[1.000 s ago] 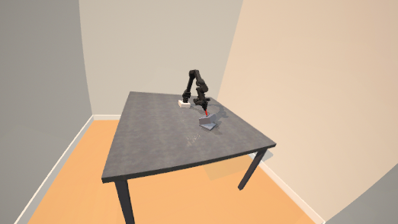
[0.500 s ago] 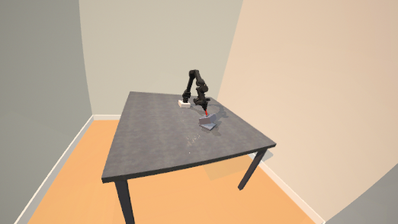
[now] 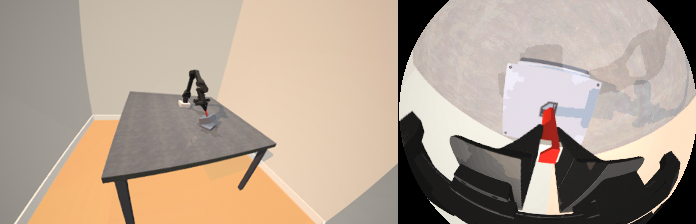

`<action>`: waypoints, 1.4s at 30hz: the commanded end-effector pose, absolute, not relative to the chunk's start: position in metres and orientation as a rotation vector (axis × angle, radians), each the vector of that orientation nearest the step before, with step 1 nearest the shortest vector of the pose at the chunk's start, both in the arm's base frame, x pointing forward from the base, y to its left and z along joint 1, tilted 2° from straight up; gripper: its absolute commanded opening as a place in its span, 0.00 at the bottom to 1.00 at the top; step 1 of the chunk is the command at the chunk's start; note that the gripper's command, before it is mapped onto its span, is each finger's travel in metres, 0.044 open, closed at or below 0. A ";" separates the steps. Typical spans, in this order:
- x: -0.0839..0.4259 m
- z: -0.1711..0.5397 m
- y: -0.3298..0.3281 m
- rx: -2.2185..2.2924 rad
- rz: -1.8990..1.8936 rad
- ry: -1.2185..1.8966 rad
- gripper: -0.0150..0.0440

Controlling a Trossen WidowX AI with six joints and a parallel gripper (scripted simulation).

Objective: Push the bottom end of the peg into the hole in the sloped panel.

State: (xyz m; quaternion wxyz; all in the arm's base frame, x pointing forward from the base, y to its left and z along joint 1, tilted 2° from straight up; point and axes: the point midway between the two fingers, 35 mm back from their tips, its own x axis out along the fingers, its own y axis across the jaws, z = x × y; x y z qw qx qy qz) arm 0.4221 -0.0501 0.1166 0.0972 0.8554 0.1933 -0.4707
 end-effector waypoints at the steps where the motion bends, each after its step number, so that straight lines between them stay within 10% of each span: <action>1: 0.423 0.114 -0.050 2.534 -1.396 0.569 0.25; 42: 0.435 0.094 -0.045 2.535 -1.394 0.569 0.25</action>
